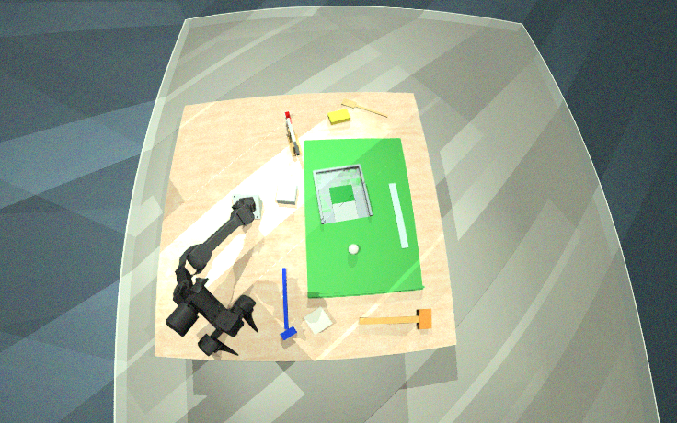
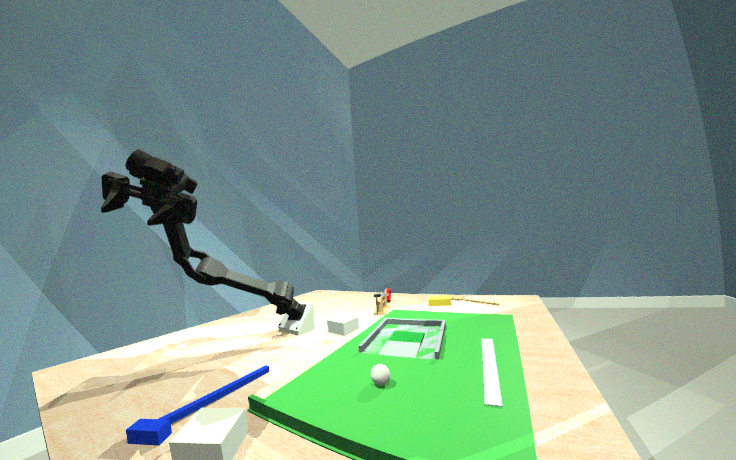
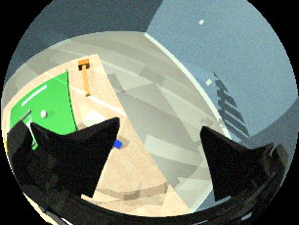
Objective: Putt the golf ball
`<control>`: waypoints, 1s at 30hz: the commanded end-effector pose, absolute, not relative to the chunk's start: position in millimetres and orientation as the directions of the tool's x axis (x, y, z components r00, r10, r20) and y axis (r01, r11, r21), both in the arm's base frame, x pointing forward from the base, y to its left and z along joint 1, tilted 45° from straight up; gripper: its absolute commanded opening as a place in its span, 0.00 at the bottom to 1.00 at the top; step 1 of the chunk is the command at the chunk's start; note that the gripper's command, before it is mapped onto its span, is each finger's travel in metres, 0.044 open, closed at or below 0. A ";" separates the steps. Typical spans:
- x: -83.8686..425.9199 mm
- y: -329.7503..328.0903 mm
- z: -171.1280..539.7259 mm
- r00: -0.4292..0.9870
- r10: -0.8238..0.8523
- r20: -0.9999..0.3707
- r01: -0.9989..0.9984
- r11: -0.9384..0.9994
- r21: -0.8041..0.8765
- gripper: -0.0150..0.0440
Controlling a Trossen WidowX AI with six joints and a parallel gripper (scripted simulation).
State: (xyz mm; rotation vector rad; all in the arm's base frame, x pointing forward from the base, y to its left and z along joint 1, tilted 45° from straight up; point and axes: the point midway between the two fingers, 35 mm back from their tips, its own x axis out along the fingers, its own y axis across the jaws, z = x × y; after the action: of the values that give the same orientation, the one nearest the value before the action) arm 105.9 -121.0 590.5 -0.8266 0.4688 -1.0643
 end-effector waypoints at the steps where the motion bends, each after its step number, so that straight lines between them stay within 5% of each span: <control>1: 107.2 -120.5 590.4 0.433 -0.900 0.045 0.573 0.236 -0.784 0.98; 14: 232.4 -58.3 559.0 0.644 -0.764 0.031 0.407 0.308 -0.860 1.00; 30: 390.6 81.8 402.0 0.828 -0.488 -0.275 -0.152 0.275 -0.949 1.00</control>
State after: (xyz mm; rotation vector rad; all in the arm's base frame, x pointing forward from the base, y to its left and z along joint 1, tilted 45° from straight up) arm 373.2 58.6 436.0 -1.2371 0.5476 -0.3421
